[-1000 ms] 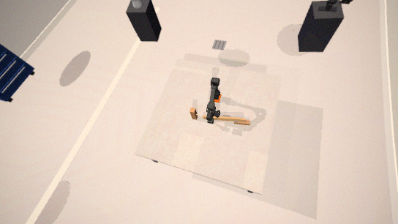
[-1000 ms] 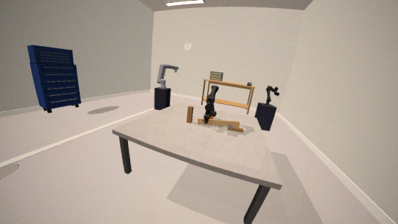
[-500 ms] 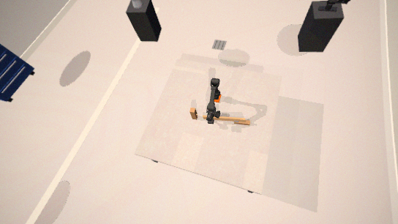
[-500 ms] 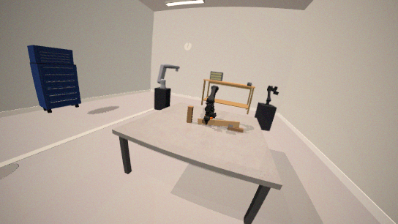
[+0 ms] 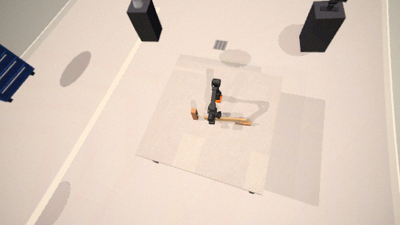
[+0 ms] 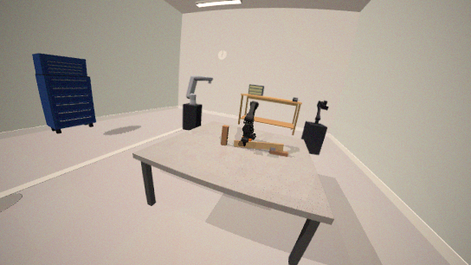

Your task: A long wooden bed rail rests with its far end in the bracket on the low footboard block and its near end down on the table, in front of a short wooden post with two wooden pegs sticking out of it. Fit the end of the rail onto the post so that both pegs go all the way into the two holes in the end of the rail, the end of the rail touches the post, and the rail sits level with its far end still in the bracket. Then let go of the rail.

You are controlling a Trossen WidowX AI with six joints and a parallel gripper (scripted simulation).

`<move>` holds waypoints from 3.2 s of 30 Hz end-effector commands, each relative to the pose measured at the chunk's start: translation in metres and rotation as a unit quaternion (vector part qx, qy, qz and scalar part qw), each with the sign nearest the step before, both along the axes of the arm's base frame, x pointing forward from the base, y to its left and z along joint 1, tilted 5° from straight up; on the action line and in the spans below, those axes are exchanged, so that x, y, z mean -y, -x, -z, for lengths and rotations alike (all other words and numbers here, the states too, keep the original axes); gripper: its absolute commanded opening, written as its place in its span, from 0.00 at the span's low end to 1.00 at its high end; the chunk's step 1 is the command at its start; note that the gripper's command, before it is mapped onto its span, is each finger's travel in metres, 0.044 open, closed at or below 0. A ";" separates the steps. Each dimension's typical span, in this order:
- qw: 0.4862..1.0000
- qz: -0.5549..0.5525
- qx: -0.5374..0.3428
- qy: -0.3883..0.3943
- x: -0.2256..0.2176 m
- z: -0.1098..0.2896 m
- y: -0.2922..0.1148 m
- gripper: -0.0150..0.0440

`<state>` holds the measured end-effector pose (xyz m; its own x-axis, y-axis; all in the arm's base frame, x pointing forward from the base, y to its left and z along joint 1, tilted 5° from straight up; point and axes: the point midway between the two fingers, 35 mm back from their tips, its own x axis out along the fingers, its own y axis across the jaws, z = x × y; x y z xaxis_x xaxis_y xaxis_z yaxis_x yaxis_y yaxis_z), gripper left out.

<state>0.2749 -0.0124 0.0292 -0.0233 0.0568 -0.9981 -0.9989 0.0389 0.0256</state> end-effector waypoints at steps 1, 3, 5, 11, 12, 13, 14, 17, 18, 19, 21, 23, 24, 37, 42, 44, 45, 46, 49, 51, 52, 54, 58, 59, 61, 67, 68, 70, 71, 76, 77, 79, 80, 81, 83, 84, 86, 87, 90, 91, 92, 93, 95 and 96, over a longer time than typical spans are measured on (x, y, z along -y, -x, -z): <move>1.000 0.001 -0.001 -0.001 0.000 0.001 0.000 0.25; 1.000 0.001 -0.001 -0.001 0.000 0.001 0.000 0.25; 1.000 0.001 -0.001 -0.001 0.000 0.001 0.000 0.25; 1.000 0.001 -0.001 -0.001 0.000 0.001 0.000 0.25; 1.000 0.001 -0.001 -0.001 0.000 0.000 0.000 0.25; 1.000 0.001 -0.001 -0.001 0.000 -0.001 0.000 0.25; 1.000 0.001 -0.001 -0.001 0.000 -0.001 0.000 0.25; 1.000 0.001 -0.001 -0.001 0.000 -0.003 0.000 0.25; 1.000 0.001 -0.001 -0.001 0.000 -0.003 0.000 0.25; 1.000 0.001 -0.001 -0.001 0.000 -0.004 0.000 0.25; 1.000 0.001 -0.001 -0.001 0.000 -0.005 0.000 0.25; 1.000 0.001 -0.001 -0.001 0.000 -0.006 0.000 0.25; 1.000 0.001 -0.001 -0.001 0.000 -0.006 -0.001 0.25; 1.000 0.001 -0.001 -0.001 0.001 -0.013 -0.003 0.25; 1.000 0.001 -0.001 -0.001 0.001 -0.015 -0.004 0.25; 1.000 0.001 -0.001 -0.001 0.001 -0.016 -0.004 0.25; 1.000 0.001 -0.001 -0.001 0.001 -0.017 -0.004 0.25; 1.000 0.001 -0.001 -0.001 0.001 -0.017 -0.004 0.25; 1.000 0.001 -0.001 -0.001 0.001 -0.019 -0.005 0.25; 1.000 0.001 -0.001 -0.001 0.001 -0.020 -0.005 0.25; 1.000 0.001 -0.001 -0.001 0.001 -0.020 -0.005 0.25; 1.000 0.001 -0.001 -0.001 0.002 -0.021 -0.005 0.25; 1.000 0.001 -0.001 -0.001 0.002 -0.023 -0.006 0.25; 1.000 0.001 -0.001 -0.001 0.002 -0.024 -0.006 0.25; 1.000 0.001 -0.001 -0.001 0.002 -0.025 -0.006 0.25; 1.000 0.001 -0.001 -0.001 0.002 -0.028 -0.006 0.25; 1.000 0.001 -0.001 -0.001 0.002 -0.028 -0.006 0.25; 1.000 0.001 -0.001 -0.001 0.002 -0.029 -0.006 0.25; 1.000 0.001 -0.001 -0.001 0.002 -0.030 -0.006 0.25; 1.000 0.001 -0.001 -0.001 0.002 -0.032 -0.006 0.25; 1.000 0.001 -0.001 -0.001 0.002 -0.033 -0.006 0.25; 1.000 0.001 -0.001 -0.001 0.002 -0.034 -0.006 0.25; 1.000 0.001 -0.001 -0.001 0.002 -0.034 -0.006 0.25; 1.000 0.001 -0.001 -0.001 0.002 -0.035 -0.006 0.25; 1.000 0.001 -0.001 -0.001 0.002 -0.036 -0.006 0.25; 1.000 0.001 -0.001 -0.001 0.002 -0.036 -0.006 0.25; 1.000 0.001 -0.001 -0.001 0.003 -0.037 -0.006 0.25; 1.000 0.001 -0.001 -0.001 0.003 -0.038 -0.006 0.25; 1.000 0.001 -0.001 -0.001 0.003 -0.039 -0.006 0.25; 1.000 0.001 -0.001 -0.001 0.003 -0.040 -0.006 0.25; 1.000 0.001 -0.001 -0.001 0.003 -0.040 -0.006 0.25; 1.000 0.001 -0.001 -0.001 0.003 -0.041 -0.006 0.25; 1.000 0.001 -0.001 -0.001 0.003 -0.040 -0.006 0.25; 1.000 0.001 -0.001 -0.001 0.003 -0.040 -0.006 0.25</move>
<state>0.2778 -0.0158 0.0624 -0.0491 0.0512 -0.9975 -0.9978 0.0410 0.0512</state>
